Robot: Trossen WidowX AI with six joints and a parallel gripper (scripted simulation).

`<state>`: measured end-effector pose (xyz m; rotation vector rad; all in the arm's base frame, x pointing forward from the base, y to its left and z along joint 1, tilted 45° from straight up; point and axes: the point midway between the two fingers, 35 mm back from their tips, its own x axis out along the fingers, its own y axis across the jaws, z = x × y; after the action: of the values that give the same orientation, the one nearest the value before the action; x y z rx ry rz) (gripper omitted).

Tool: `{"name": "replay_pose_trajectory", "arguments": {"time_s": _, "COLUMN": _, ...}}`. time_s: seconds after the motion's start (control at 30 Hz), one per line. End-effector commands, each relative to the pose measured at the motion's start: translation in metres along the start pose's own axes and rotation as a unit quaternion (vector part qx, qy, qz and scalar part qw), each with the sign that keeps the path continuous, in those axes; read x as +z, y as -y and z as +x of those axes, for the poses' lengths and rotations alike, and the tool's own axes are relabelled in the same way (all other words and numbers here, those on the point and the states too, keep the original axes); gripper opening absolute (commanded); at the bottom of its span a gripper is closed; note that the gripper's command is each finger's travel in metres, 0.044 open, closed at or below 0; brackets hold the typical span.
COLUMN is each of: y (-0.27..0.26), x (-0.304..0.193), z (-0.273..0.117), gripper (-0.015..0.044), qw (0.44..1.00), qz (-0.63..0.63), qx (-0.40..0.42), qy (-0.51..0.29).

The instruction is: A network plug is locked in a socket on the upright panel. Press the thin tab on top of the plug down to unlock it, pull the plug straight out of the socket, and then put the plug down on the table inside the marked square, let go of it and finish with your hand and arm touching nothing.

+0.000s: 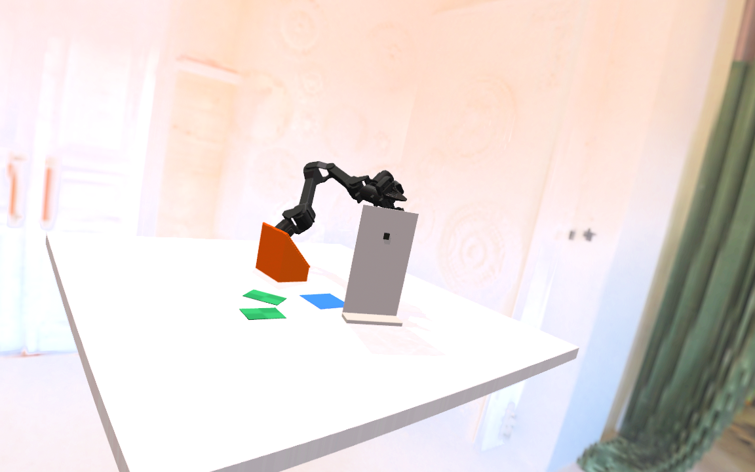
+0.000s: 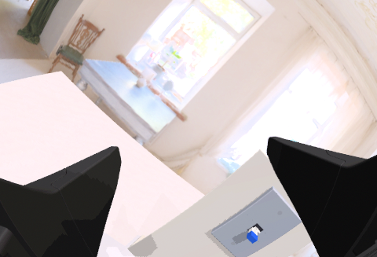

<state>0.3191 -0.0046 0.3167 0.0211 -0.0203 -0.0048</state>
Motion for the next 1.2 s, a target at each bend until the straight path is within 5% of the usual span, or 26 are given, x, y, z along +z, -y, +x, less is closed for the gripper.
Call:
{"name": "replay_pose_trajectory", "arguments": {"time_s": 0.0, "y": 0.000, "x": 0.000, "z": 0.000, "gripper": 0.0374, "qw": 1.000, "qz": 0.003, "qx": 0.000, "qy": 0.000}}
{"name": "replay_pose_trajectory", "arguments": {"time_s": 0.3, "y": 0.004, "x": -0.018, "z": 0.000, "gripper": 0.0156, "qw": 0.989, "qz": 0.146, "qx": -0.015, "qy": -0.004}}
{"name": "replay_pose_trajectory", "arguments": {"time_s": 1.17, "y": 0.015, "x": -0.074, "z": -0.008, "gripper": 0.0156, "qw": 0.826, "qz": 0.560, "qx": -0.060, "qy": 0.013}}
